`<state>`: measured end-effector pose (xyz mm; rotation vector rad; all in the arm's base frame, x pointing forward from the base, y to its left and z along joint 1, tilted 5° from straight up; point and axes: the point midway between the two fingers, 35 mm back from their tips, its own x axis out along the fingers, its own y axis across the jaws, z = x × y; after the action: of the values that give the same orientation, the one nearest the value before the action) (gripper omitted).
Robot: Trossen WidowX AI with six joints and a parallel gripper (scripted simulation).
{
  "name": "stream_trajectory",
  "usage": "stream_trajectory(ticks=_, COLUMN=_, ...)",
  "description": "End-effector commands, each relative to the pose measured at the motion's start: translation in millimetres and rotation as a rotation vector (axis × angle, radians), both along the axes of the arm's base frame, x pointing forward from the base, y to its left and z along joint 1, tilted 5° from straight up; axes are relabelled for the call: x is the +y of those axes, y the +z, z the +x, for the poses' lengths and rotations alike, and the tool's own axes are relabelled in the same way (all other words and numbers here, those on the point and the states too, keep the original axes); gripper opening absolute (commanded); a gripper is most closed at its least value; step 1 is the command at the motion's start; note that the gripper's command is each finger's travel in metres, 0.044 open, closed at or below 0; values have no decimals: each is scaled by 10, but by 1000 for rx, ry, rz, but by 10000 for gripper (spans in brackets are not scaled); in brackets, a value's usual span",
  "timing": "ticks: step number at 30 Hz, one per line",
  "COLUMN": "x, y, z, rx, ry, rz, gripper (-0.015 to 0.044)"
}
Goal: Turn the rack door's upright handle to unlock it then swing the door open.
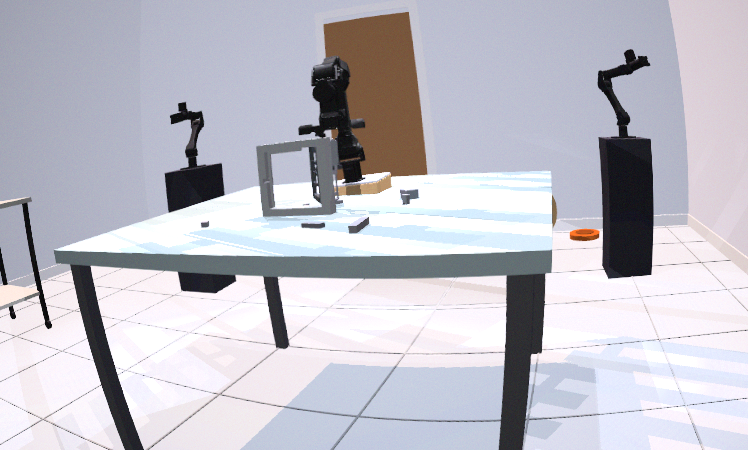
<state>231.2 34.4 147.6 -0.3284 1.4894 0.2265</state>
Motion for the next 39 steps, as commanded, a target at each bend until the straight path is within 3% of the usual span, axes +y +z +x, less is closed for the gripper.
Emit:
stream_trajectory(ticks=1, x=49, y=-3, z=4, rx=-9, ry=-58, rz=-1, gripper=8)
stream_trajectory(ticks=39, x=757, y=-31, z=118, rx=-36, ry=-586, rz=46, gripper=8)
